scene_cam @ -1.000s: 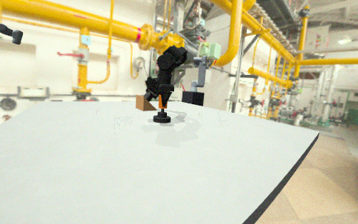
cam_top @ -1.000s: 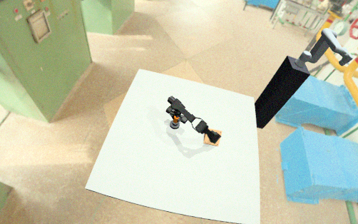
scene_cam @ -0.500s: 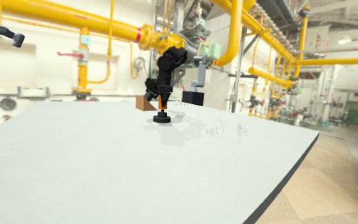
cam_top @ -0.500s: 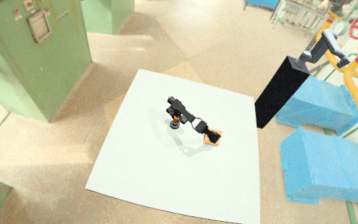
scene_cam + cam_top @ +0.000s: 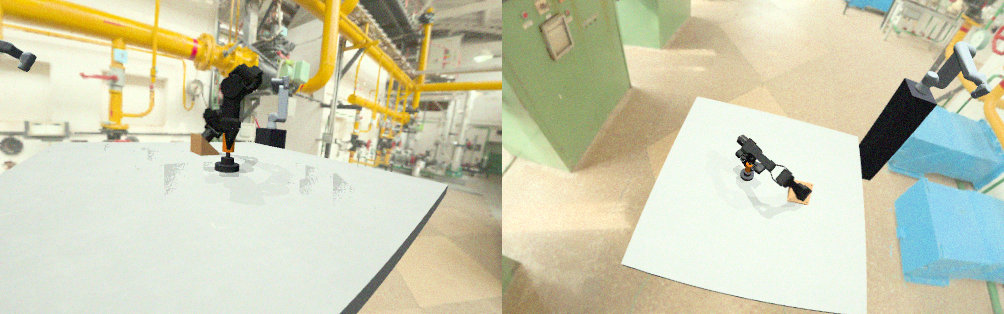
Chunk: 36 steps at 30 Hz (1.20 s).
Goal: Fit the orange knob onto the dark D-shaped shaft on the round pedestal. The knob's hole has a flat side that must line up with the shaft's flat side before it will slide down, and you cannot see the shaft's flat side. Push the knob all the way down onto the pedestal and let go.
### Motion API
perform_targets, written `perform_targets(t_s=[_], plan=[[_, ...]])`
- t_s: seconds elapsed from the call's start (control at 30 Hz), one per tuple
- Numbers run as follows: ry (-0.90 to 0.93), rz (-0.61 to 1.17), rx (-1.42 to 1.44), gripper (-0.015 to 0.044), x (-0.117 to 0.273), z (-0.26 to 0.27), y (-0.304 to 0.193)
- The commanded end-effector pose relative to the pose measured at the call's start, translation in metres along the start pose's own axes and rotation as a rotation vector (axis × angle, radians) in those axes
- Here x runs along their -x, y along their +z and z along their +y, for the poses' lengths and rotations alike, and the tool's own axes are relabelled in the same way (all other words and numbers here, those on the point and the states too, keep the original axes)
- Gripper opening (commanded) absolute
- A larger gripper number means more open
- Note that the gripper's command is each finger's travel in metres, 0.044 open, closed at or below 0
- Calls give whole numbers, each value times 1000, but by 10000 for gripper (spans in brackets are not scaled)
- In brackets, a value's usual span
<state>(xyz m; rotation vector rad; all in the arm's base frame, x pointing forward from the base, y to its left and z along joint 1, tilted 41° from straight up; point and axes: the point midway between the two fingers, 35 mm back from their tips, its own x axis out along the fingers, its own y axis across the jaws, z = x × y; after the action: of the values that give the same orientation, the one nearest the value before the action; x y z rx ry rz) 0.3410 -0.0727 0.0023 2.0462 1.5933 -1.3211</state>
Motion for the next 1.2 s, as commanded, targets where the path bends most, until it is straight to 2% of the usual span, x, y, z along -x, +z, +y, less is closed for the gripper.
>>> perform_targets(t_s=[0.0, 0.9, 1.17], plan=[[2, -2, -112, 0, 1, 1, 0], [2, -2, -153, 0, 1, 0, 0], [2, -1, -363, 0, -1, 0, 1]])
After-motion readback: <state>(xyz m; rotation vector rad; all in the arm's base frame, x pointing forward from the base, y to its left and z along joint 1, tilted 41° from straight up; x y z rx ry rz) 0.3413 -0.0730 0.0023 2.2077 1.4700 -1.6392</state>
